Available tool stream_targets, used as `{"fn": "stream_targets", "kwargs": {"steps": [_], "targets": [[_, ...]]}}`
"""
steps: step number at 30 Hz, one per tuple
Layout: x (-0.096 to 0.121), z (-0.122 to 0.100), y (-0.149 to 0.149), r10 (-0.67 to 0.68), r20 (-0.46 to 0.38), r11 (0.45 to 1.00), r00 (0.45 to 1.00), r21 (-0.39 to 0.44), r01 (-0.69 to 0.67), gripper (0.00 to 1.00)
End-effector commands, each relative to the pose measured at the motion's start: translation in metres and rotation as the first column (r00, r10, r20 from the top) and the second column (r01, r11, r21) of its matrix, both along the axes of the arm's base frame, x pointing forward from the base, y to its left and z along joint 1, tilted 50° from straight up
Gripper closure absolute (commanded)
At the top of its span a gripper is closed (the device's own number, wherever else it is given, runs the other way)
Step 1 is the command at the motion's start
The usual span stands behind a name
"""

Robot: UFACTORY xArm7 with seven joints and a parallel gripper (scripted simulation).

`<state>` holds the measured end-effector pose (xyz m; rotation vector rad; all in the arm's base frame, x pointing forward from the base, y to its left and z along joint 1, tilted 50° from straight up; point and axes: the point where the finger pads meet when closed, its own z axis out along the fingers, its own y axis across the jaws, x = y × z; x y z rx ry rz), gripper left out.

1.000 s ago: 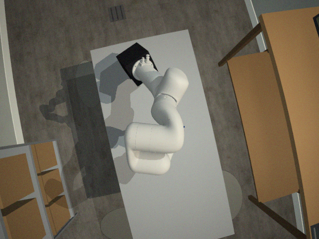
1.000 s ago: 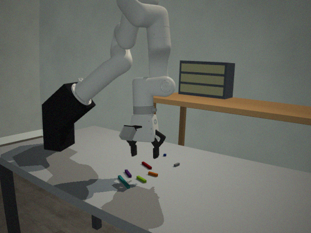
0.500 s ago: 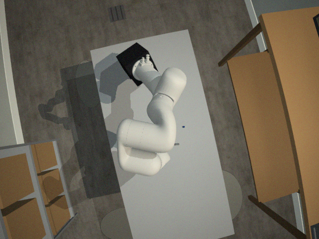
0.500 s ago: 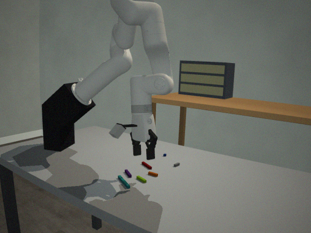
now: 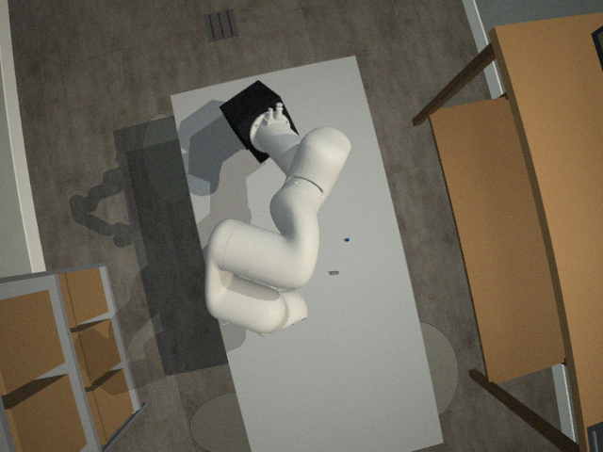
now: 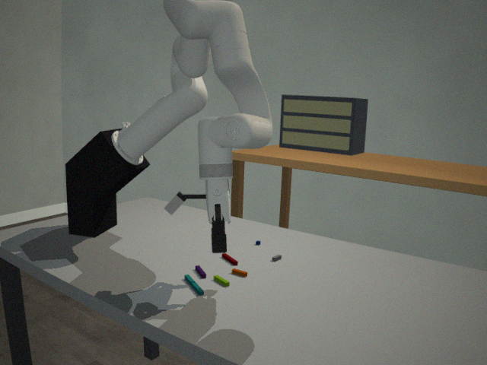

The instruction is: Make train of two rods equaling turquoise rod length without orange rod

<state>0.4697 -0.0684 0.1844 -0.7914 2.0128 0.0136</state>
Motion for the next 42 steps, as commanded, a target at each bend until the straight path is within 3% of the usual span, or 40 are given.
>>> {"fn": "stream_targets", "kwargs": {"steps": [1, 3, 5, 6, 9, 20, 22, 23, 26, 37, 42], "targets": [[0.001, -0.003, -0.007, -0.088, -0.067, 0.988, 0.994, 0.122, 0.096, 0.0], [0.001, -0.006, -0.01, -0.124, -0.099, 0.975, 0.987, 0.174, 0.139, 0.0], [0.001, -0.006, -0.01, -0.124, -0.099, 0.975, 0.987, 0.174, 0.139, 0.0], [0.001, -0.009, -0.013, -0.171, -0.149, 0.948, 0.974, 0.245, 0.203, 0.0], [0.001, -0.012, -0.015, -0.203, -0.19, 0.921, 0.961, 0.296, 0.253, 0.0], [-0.001, -0.03, -0.024, -0.308, -0.418, 0.719, 0.855, 0.487, 0.497, 0.0], [-0.001, -0.03, -0.024, -0.308, -0.418, 0.719, 0.855, 0.487, 0.497, 0.0], [-0.002, -0.036, -0.025, -0.318, -0.479, 0.652, 0.818, 0.516, 0.556, 0.0], [-0.003, -0.04, -0.026, -0.322, -0.529, 0.594, 0.786, 0.533, 0.602, 0.0], [-0.008, -0.064, -0.027, -0.278, -0.747, 0.296, 0.604, 0.532, 0.793, 0.0], [-0.009, -0.066, -0.027, -0.268, -0.767, 0.263, 0.583, 0.523, 0.81, 0.0]]}}
